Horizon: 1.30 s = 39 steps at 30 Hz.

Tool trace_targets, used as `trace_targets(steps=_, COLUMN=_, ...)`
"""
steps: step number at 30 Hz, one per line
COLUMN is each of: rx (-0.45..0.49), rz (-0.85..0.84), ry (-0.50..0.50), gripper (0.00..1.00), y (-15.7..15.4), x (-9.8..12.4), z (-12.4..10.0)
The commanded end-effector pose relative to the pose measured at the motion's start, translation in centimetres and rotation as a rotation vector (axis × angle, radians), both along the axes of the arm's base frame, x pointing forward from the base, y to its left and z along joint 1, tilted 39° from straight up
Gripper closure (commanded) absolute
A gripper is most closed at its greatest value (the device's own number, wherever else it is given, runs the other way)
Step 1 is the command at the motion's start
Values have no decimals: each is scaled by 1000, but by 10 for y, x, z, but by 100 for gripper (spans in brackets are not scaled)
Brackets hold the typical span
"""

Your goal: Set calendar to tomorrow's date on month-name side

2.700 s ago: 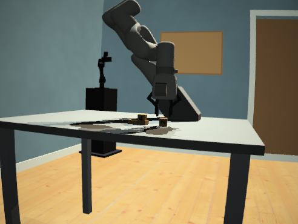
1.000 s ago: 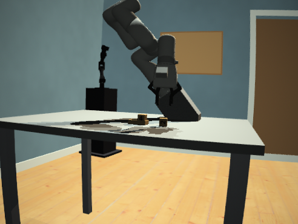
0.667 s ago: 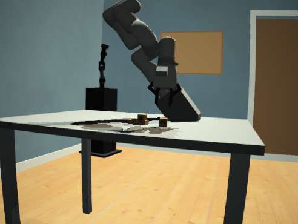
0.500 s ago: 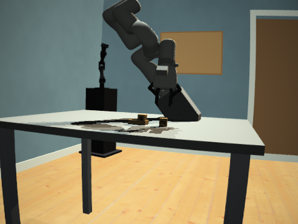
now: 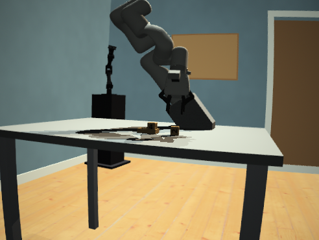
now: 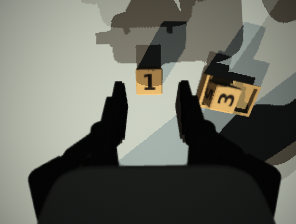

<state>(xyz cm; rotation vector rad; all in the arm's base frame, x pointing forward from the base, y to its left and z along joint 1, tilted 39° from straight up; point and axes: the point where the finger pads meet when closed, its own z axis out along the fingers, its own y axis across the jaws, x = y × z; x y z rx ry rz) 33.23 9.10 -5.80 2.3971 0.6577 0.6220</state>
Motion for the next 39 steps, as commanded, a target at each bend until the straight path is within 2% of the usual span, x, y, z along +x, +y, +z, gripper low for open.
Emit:
trace_targets(steps=1, rx=12, rz=40, ry=-54, gripper=51, y=-2, x=0, z=0)
trace_targets(steps=7, rx=64, rz=123, ry=-142, gripper=51, y=-1, x=-2, z=-1)
trace_targets(steps=16, rx=75, rz=143, ry=-165, gripper=51, y=-1, x=-2, z=-1)
trace_targets(steps=25, rx=141, rz=276, ry=-318, gripper=51, y=-4, x=-4, z=-3)
trace_targets(steps=39, rx=150, rz=286, ry=-326, gripper=51, y=-3, x=-5, z=-3)
